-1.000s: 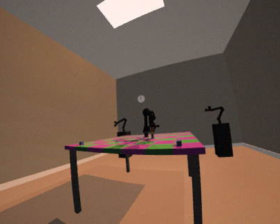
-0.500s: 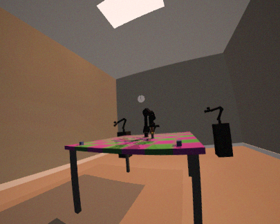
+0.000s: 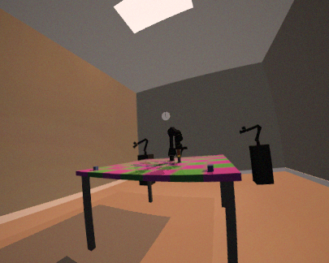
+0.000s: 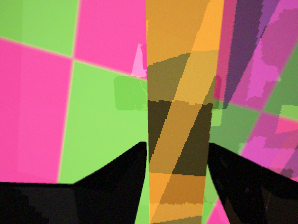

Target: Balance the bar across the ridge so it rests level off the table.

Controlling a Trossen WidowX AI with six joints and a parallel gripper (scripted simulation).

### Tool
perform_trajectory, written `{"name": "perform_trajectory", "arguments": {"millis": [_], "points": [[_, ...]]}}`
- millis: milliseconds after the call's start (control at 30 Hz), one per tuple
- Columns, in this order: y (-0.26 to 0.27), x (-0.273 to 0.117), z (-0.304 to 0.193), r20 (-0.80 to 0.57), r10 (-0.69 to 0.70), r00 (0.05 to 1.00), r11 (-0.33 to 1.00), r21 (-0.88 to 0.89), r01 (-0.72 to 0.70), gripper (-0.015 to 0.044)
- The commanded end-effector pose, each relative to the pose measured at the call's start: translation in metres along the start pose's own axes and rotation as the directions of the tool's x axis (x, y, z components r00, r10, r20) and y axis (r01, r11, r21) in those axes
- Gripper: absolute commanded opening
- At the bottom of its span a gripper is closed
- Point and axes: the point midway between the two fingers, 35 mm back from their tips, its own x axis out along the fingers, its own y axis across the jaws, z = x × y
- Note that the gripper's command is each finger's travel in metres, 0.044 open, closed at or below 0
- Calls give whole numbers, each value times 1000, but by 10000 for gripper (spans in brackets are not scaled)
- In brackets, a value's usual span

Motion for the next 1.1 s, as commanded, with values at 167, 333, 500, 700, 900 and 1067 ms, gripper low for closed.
{"name": "perform_trajectory", "arguments": {"millis": [167,333,500,700,900,1067], "points": [[0,0,0,0,0,1000,1000,0,0,185],[0,0,0,0,0,1000,1000,0,0,290],[0,0,0,0,0,1000,1000,0,0,421],[1,-16,3,0,0,1000,1000,0,0,440],[1,-84,3,0,0,1000,1000,0,0,440],[0,-100,0,0,0,1000,1000,0,0,440]]}}
